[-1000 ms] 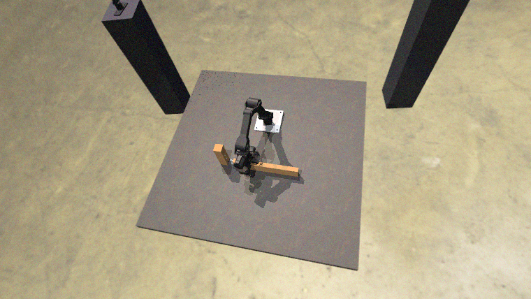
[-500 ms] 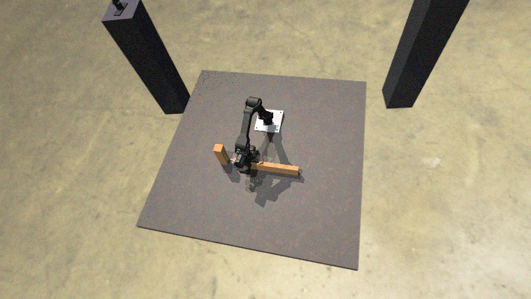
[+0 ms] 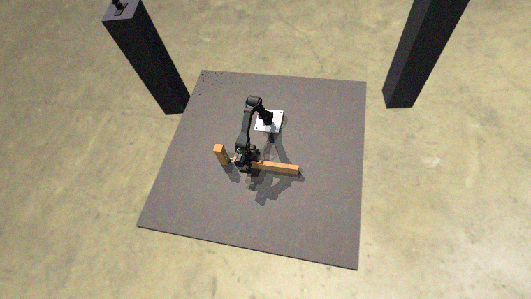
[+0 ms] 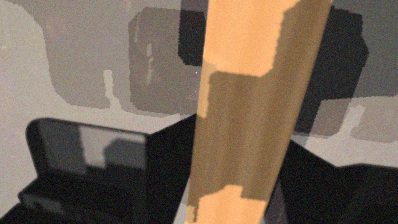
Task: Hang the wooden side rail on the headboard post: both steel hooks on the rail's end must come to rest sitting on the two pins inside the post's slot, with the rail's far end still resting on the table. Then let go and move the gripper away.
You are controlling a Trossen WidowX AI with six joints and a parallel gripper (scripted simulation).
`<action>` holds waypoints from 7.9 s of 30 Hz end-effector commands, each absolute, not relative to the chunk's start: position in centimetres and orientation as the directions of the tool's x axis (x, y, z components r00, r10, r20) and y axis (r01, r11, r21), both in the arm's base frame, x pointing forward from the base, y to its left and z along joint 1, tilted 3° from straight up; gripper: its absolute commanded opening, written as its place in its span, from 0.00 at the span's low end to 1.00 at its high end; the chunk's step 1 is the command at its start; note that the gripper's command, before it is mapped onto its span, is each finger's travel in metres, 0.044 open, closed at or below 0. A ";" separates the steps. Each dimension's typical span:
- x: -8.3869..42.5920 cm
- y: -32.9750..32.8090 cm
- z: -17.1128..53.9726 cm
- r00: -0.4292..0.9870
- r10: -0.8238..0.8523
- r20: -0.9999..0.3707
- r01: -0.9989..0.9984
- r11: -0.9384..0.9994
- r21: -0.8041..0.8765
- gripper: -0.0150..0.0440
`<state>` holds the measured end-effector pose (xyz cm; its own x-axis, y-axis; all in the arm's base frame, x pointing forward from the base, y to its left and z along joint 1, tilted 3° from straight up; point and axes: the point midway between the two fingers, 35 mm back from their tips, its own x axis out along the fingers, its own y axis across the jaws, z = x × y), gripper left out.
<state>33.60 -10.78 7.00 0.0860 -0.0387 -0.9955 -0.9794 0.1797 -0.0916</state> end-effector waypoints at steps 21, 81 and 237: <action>33.0 -10.7 6.9 0.085 -0.039 -0.996 -0.980 0.180 -0.091 0.25; 32.9 -10.6 7.9 0.078 -0.035 -0.996 -0.982 0.170 -0.083 0.25; 32.8 -10.6 10.3 0.079 -0.035 -0.996 -0.982 0.170 -0.083 0.25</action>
<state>32.51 -10.51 9.56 0.0572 -0.0291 -0.9979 -0.9831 0.1726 -0.0614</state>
